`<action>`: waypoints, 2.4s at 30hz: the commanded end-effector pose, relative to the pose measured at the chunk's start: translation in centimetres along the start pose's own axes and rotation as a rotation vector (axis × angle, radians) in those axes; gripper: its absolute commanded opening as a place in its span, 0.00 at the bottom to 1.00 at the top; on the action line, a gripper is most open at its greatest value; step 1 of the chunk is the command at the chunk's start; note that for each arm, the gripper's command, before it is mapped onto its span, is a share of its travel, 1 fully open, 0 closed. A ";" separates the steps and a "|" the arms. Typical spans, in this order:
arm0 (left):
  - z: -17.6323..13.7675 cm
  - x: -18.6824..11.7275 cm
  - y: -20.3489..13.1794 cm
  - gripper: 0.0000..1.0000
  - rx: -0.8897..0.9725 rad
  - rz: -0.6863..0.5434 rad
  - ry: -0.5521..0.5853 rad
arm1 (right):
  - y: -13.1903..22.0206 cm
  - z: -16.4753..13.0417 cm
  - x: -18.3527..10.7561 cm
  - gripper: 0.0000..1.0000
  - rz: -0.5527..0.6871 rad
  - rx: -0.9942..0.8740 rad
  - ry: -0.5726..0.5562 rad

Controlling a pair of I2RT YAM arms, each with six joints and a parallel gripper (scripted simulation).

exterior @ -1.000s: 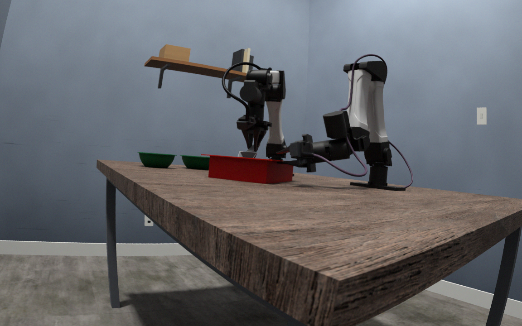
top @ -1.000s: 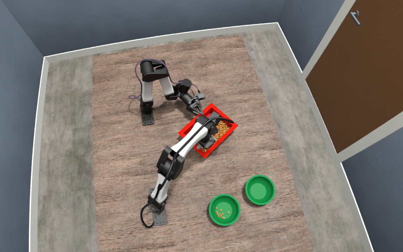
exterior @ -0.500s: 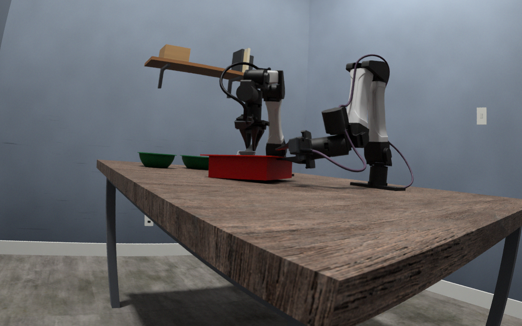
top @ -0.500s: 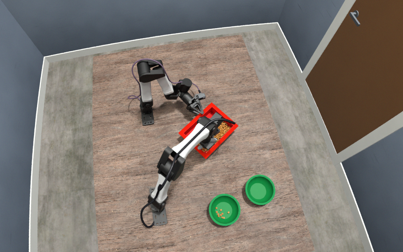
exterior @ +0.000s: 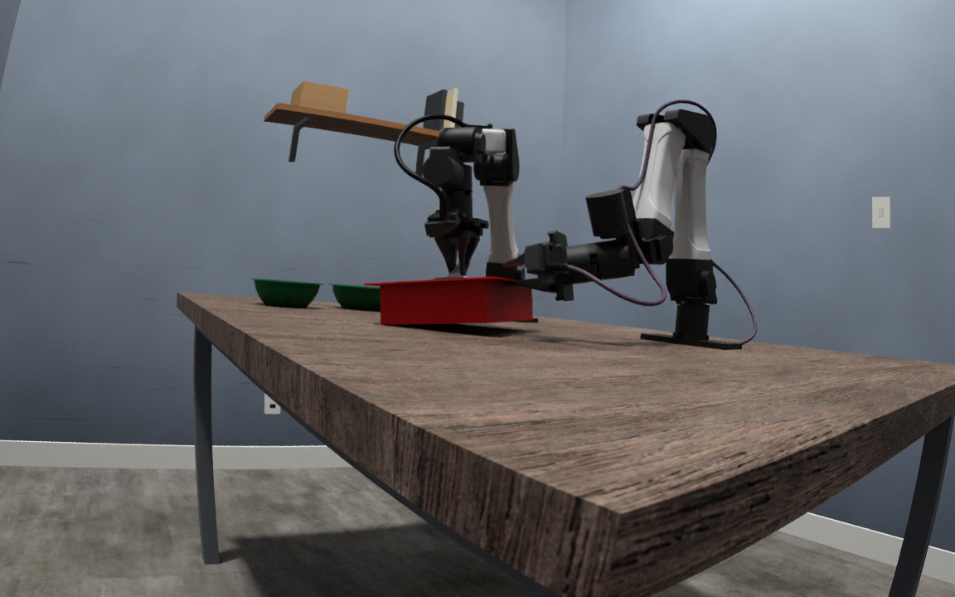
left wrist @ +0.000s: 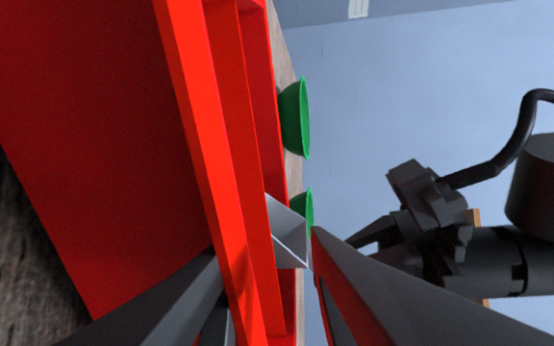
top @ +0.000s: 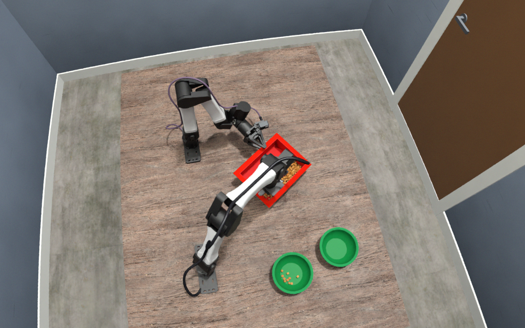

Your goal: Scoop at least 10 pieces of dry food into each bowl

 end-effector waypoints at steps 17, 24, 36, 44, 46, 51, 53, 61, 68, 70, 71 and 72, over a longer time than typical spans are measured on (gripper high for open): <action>0.7 0.4 -3.2 0.00 0.092 -0.054 -0.002 | 0.0 0.8 -3.3 0.00 0.045 -0.020 -0.093; 0.7 0.4 -3.1 0.00 0.091 -0.053 -0.002 | -0.1 0.7 -3.1 0.00 0.045 -0.021 -0.086; 0.7 0.4 -3.1 0.00 0.091 -0.053 -0.003 | -0.1 0.8 -3.2 0.00 0.045 -0.021 -0.086; 0.4 0.8 -2.6 0.00 0.042 0.032 0.003 | -1.2 1.0 -1.2 0.00 0.155 -0.037 -0.006; 0.4 0.9 -2.9 0.00 0.045 0.040 0.003 | -1.6 1.2 -1.2 0.00 0.164 -0.043 -0.009; 0.6 1.0 -3.9 0.00 0.074 0.018 0.003 | -2.1 1.3 -1.6 0.00 0.155 -0.029 -0.022; 0.4 1.0 -3.5 0.00 0.053 0.056 0.005 | -1.8 1.6 -3.2 0.00 0.139 -0.025 -0.080; 0.6 1.3 -4.5 0.00 0.062 0.087 0.003 | -2.5 1.4 -0.9 0.00 0.222 -0.031 0.000; 0.6 1.2 -5.3 0.00 0.084 0.054 0.008 | -2.6 1.8 -1.5 0.00 0.205 -0.031 -0.038; 0.6 1.3 -4.9 0.00 0.058 0.101 0.003 | -1.9 1.8 -1.5 0.00 0.212 -0.021 -0.034; 0.6 1.3 -5.0 0.00 0.058 0.105 0.001 | -2.7 1.8 -0.7 0.00 0.228 -0.032 -0.016; 0.6 1.4 -5.1 0.00 0.059 0.109 0.001 | -2.6 1.4 -0.8 0.00 0.251 -0.036 0.003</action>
Point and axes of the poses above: on each arm, the point where the finger pads meet when closed, its own x axis out along the fingers, its own y axis across the jaws, z = x × y, the point moved 2 cm from there along -x, back along the fingers, and after that the axes turned 2 degrees about x, right-handed, at the moved point
